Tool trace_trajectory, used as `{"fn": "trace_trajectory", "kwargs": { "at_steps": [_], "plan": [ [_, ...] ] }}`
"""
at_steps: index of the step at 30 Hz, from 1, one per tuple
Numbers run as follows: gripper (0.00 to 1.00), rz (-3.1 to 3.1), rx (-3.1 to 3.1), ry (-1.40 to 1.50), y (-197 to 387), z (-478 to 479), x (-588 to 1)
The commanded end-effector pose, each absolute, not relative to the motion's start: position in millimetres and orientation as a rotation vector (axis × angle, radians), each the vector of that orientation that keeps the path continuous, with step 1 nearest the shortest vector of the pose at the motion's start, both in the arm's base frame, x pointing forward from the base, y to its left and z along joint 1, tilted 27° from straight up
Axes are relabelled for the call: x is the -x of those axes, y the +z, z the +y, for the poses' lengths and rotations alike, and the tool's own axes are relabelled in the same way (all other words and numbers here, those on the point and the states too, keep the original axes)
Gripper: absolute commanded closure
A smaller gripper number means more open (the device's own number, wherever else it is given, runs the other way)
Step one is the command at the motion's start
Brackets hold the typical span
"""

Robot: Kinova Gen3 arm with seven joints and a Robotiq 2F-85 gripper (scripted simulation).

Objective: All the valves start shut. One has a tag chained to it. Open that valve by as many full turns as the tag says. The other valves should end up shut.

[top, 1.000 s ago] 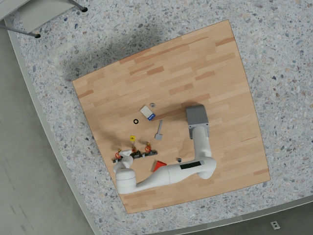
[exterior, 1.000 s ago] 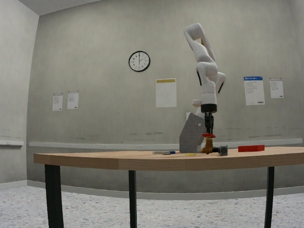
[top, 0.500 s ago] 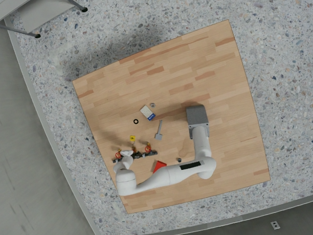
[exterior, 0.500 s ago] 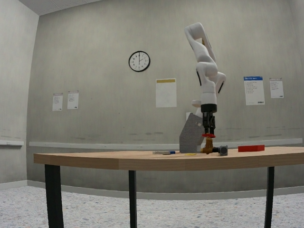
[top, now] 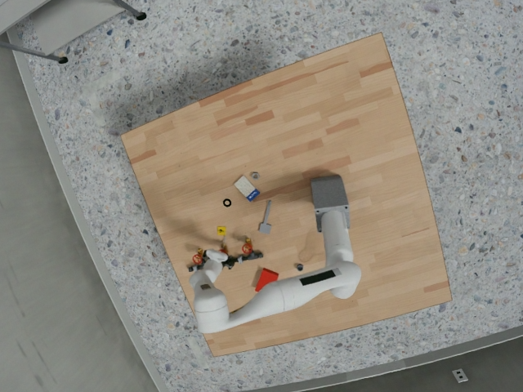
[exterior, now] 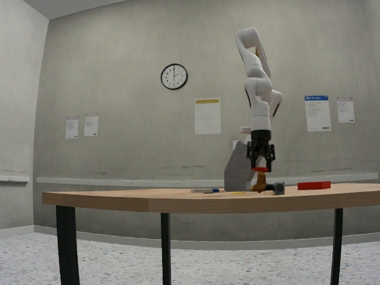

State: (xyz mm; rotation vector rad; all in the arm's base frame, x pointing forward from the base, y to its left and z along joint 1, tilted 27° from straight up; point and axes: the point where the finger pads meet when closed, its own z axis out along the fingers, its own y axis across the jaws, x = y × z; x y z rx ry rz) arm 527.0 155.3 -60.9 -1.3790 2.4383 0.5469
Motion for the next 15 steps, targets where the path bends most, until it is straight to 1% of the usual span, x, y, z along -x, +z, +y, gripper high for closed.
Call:
{"fn": "trace_trajectory", "kwargs": {
  "at_steps": [1,11,13,15],
  "plan": [
    [0.0,2.546,1.217,0.571,-60.2,154.7,-527.8],
    [0.0,2.859,0.551,0.669,-60.2,154.7,-527.8],
    [0.0,2.859,0.551,0.669,-60.2,154.7,-527.8],
    [0.0,2.907,0.395,0.686,-60.2,154.7,-527.8]
  ]
}}
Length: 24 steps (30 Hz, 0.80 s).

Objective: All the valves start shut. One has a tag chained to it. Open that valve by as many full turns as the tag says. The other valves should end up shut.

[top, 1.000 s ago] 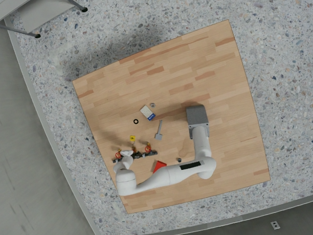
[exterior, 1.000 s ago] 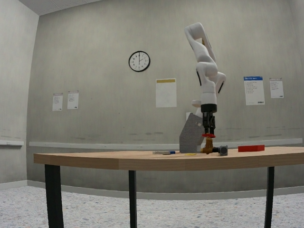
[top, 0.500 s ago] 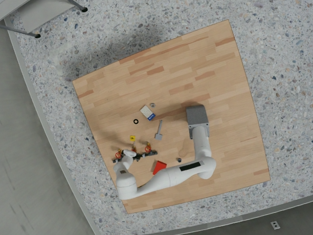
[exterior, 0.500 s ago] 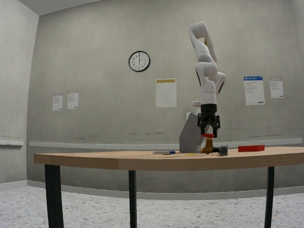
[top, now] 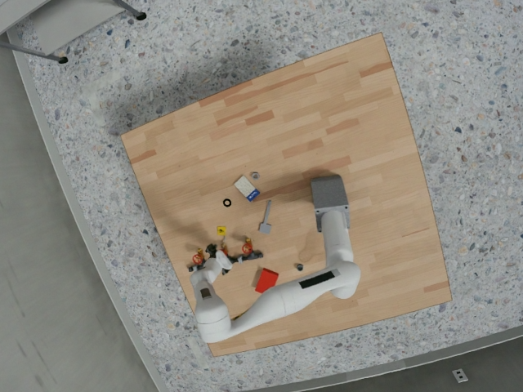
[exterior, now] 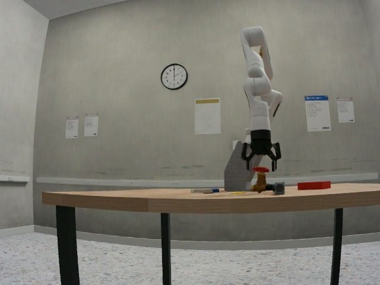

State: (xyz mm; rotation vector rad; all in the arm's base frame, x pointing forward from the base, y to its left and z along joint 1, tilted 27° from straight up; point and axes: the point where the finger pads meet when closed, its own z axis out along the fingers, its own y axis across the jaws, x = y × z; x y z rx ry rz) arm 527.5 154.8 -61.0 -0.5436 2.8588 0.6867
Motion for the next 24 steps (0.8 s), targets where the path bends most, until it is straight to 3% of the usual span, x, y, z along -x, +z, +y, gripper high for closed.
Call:
{"fn": "trace_trajectory", "kwargs": {
  "at_steps": [1,24],
  "plan": [
    [0.0,2.928,0.314,0.694,-60.2,154.7,-527.8],
    [0.0,2.899,-1.334,0.743,-60.1,154.7,-527.8]
  ]
}}
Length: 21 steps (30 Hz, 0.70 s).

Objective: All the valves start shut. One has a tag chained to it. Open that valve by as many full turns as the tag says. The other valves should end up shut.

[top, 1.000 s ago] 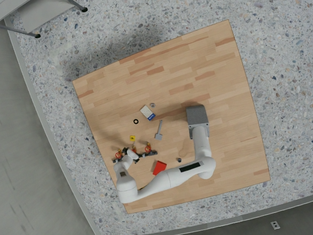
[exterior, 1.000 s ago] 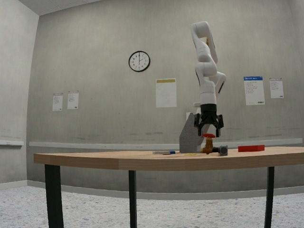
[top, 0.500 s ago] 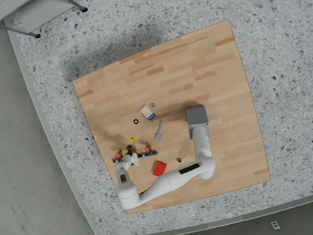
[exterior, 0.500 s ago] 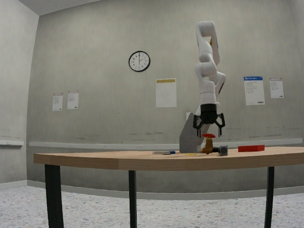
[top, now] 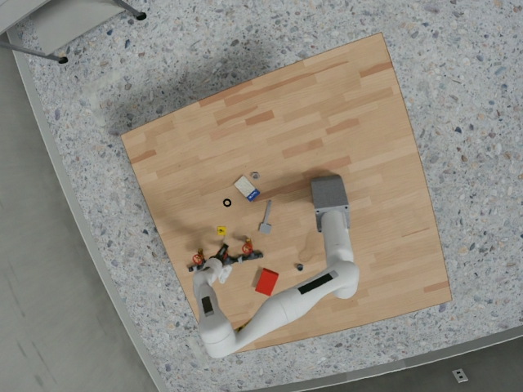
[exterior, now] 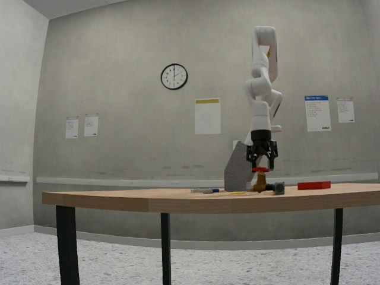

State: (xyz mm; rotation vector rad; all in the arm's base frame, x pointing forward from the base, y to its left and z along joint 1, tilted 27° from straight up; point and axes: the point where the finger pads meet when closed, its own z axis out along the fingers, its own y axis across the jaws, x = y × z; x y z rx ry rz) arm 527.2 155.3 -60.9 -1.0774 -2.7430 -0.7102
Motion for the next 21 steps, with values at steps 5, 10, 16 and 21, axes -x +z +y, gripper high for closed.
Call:
{"fn": "trace_trajectory", "kwargs": {
  "at_steps": [5,10,16,21],
  "plan": [
    [0.0,-2.508,1.442,-0.653,-60.1,154.7,-527.8],
    [0.0,-2.427,1.544,-0.637,-60.1,154.7,-527.8],
    [0.0,-2.299,1.69,-0.611,-60.1,154.7,-527.8],
    [0.0,-2.23,1.761,-0.597,-60.1,154.7,-527.8]
  ]
}}
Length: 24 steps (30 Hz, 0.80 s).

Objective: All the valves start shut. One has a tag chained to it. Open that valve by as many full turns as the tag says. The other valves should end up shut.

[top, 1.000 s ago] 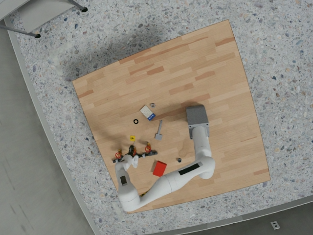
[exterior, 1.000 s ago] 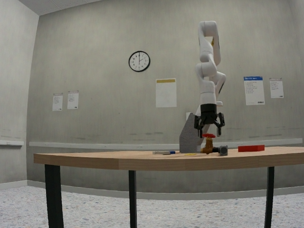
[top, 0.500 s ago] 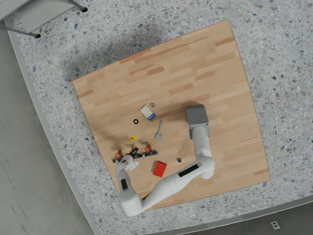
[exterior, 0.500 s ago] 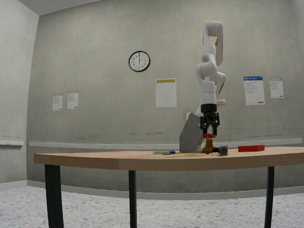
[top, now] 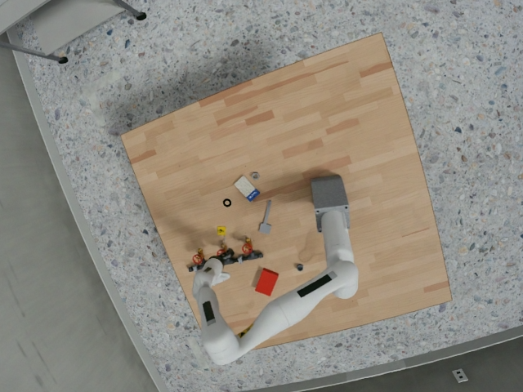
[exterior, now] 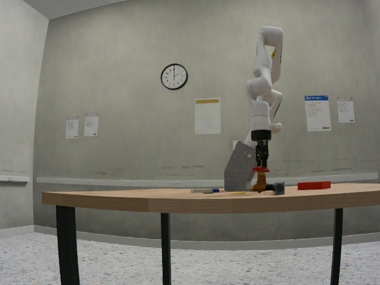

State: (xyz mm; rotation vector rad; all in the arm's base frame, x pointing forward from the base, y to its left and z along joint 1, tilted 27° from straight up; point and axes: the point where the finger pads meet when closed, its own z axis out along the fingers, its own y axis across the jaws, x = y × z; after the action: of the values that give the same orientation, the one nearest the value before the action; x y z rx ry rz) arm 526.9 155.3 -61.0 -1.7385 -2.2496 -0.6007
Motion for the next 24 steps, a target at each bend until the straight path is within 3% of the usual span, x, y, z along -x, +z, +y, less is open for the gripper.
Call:
{"fn": "trace_trajectory", "kwargs": {
  "at_steps": [1,15,16,24],
  "plan": [
    [0.0,-2.22,1.771,-0.595,-60.1,154.7,-527.8],
    [0.0,-2.181,1.808,-0.587,-60.1,154.7,-527.8],
    [0.48,-2.181,1.808,-0.587,-60.1,154.7,-527.8],
    [0.48,-2.181,1.808,-0.587,-60.1,154.7,-527.8]
  ]
}}
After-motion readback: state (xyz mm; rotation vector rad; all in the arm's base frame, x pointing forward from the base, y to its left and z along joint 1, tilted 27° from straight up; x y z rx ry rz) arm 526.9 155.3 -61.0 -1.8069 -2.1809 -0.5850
